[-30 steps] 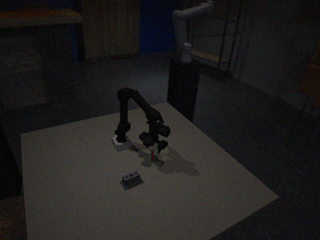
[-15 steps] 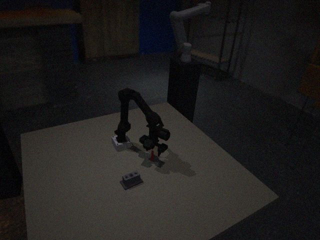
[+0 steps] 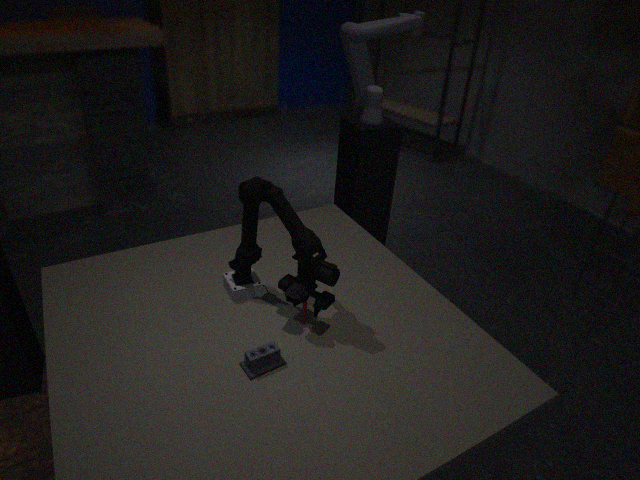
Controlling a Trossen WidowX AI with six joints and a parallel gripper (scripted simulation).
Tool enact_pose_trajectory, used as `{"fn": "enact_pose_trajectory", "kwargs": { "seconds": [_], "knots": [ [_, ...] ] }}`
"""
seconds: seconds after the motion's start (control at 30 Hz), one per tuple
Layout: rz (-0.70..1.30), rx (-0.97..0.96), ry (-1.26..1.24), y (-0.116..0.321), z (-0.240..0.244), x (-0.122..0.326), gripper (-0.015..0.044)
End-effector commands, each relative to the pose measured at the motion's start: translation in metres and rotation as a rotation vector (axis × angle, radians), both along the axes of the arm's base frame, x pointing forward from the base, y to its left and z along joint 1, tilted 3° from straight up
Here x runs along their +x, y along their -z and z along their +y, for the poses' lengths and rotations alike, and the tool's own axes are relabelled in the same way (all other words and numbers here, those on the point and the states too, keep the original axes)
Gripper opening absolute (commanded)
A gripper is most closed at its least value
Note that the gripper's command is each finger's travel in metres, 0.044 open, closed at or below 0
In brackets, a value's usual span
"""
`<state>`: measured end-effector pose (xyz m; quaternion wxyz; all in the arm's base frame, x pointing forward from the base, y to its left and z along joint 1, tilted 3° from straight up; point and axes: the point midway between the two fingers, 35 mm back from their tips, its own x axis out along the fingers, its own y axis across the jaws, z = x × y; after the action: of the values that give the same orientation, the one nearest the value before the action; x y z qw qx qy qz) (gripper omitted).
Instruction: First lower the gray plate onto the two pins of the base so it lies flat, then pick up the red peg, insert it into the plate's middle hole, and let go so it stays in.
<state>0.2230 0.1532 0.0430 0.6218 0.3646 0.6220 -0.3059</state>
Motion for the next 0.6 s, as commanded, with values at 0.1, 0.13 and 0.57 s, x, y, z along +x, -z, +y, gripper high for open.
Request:
{"fn": "enact_pose_trajectory", "kwargs": {
  "seconds": [0.1, 0.13, 0.57],
  "knots": [
    [0.001, -0.007, 0.006, 0.0026, -0.0014, -0.0008, 0.0204],
    [0.001, -0.007, 0.006, 0.0026, -0.0014, -0.0008, 0.0177],
    [0.001, -0.007, 0.006, 0.0026, -0.0014, -0.0008, 0.0]
  ]
}}
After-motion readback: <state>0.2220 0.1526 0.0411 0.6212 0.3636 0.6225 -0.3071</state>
